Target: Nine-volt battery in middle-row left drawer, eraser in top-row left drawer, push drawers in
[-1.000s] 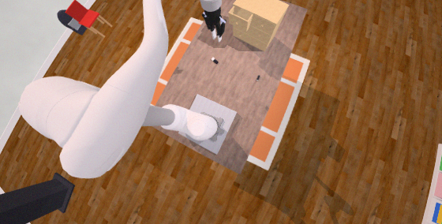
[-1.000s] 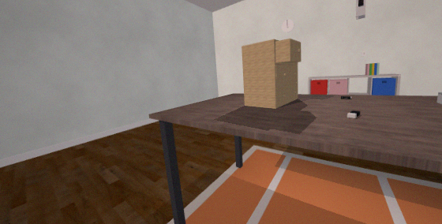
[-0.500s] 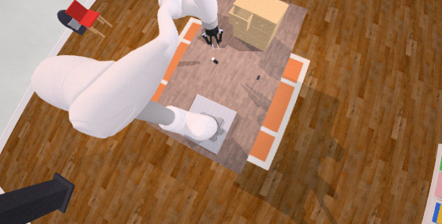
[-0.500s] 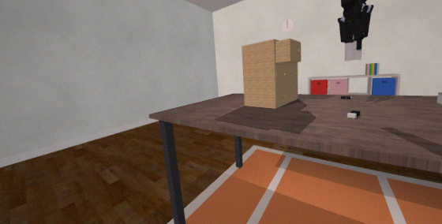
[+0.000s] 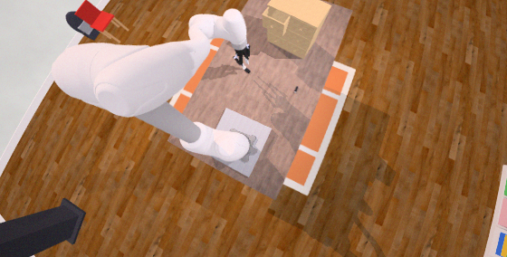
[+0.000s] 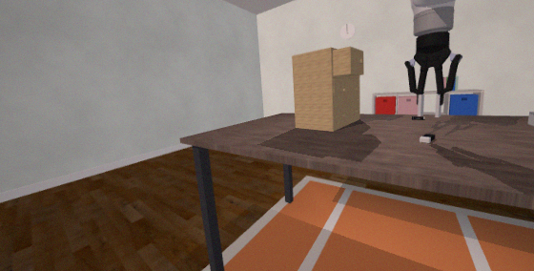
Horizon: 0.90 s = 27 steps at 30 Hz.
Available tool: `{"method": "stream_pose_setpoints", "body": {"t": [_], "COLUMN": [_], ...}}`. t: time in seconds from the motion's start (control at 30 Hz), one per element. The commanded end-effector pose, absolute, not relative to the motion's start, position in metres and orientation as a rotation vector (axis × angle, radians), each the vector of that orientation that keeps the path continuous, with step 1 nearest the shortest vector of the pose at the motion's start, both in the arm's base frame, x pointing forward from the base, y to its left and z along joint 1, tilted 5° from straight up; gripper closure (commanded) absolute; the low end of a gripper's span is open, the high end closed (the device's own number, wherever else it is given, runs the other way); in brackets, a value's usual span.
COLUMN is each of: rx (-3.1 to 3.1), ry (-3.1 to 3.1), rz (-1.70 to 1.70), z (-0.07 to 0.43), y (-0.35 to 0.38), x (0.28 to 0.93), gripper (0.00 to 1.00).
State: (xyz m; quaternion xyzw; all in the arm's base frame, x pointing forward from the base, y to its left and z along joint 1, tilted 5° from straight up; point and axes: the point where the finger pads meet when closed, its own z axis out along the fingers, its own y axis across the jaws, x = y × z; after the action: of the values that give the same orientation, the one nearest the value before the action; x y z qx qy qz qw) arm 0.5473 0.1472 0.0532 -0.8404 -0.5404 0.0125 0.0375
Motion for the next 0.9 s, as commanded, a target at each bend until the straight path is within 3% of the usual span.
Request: {"method": "stream_pose_setpoints", "body": {"t": [0.0,0.87], "rx": [-2.575,-2.574], "ry": [-1.660,-1.661], "rz": [0.036,0.035], "z": [0.0528,0.0485], "y": [0.1475,0.1477], "x": [0.5473,0.5471], "gripper": [0.77,0.77]}}
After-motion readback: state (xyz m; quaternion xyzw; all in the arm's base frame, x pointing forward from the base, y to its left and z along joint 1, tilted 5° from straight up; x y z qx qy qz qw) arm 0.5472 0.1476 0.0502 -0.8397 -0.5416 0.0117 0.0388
